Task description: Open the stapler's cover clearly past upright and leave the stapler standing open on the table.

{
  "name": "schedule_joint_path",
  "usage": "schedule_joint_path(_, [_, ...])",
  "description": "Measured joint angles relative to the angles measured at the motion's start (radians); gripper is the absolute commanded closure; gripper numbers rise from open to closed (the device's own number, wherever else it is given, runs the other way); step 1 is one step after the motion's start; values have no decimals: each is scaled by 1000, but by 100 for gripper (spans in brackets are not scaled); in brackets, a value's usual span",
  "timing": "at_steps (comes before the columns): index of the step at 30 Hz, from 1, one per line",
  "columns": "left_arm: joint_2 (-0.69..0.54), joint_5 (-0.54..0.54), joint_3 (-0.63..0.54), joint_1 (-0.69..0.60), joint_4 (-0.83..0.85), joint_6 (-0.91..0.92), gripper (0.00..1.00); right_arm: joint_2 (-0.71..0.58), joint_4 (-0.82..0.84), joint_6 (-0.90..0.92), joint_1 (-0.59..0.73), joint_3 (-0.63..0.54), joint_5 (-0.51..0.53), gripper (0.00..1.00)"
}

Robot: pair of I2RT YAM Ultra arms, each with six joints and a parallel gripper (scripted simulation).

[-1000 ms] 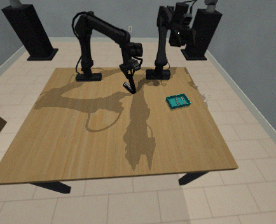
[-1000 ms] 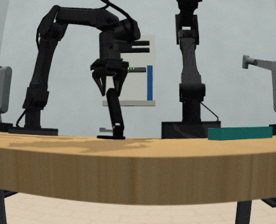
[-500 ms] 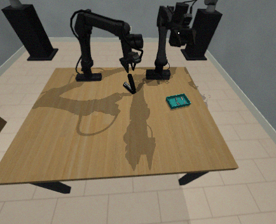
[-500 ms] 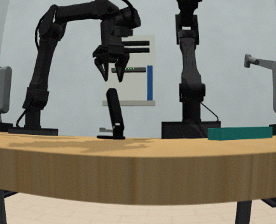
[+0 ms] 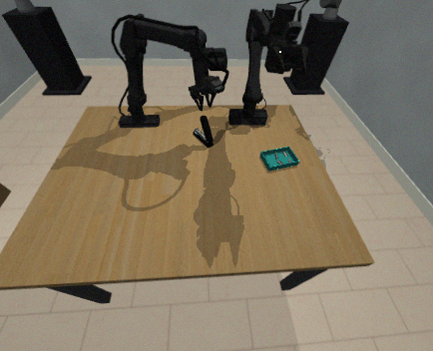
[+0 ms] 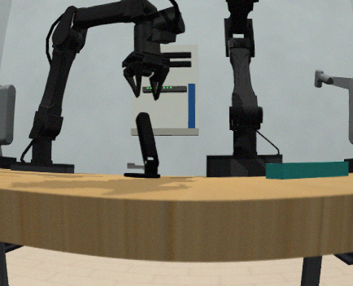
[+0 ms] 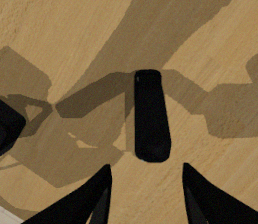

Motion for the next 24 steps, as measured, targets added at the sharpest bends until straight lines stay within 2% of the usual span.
schedule_joint_path(4, [0, 0, 0, 0, 0, 0, 43, -4, 82, -27, 68, -3, 74, 50])
schedule_joint_path(7, [0, 0, 0, 0, 0, 0, 43, -20, 203, -37, 122, -50, 126, 50])
schedule_joint_path(24, [0, 0, 0, 0, 0, 0, 43, -124, 945, -78, 312, -583, 427, 50])
